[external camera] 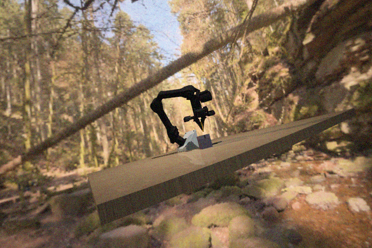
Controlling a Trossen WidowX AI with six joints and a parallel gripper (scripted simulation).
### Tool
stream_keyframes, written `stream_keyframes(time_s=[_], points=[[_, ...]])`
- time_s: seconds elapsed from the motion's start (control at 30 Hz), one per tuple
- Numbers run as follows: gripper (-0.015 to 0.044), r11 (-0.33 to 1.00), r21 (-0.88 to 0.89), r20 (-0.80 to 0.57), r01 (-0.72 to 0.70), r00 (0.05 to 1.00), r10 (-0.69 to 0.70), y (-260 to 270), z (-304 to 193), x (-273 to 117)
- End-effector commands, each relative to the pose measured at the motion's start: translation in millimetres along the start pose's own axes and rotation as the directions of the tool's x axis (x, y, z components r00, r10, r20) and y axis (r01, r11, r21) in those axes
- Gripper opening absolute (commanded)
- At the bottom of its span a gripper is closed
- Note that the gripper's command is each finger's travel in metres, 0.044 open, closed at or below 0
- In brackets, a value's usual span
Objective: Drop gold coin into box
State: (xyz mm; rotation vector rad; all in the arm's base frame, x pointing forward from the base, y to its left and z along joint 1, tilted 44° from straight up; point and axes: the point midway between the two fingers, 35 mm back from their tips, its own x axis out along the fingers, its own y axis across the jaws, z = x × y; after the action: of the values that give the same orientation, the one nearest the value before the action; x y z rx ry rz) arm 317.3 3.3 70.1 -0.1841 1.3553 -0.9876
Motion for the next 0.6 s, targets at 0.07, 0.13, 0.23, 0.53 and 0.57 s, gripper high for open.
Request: stream_keyframes(time_s=[0.07, 0.13, 0.23, 0.53, 0.57], points=[[0.0, 1.0, 0.006, 0.01, -0.002, 1.0, 0.002, -10.6, 10.1, -2.7], [0.0005, 1.0, 0.005, 0.008, -0.001, 1.0, 0.001, -10.1, 9.2, -1.9], [0.0, 1.0, 0.003, 0.001, 0.003, 1.0, -0.003, -7.4, 5.7, 0.5], [0.0, 1.0, 0.004, 0.001, 0.003, 1.0, -0.003, -7.7, 6.2, 0.2], [0.0, 1.0, 0.004, 0.001, 0.003, 1.0, -0.003, -8.0, 6.6, -0.1]])
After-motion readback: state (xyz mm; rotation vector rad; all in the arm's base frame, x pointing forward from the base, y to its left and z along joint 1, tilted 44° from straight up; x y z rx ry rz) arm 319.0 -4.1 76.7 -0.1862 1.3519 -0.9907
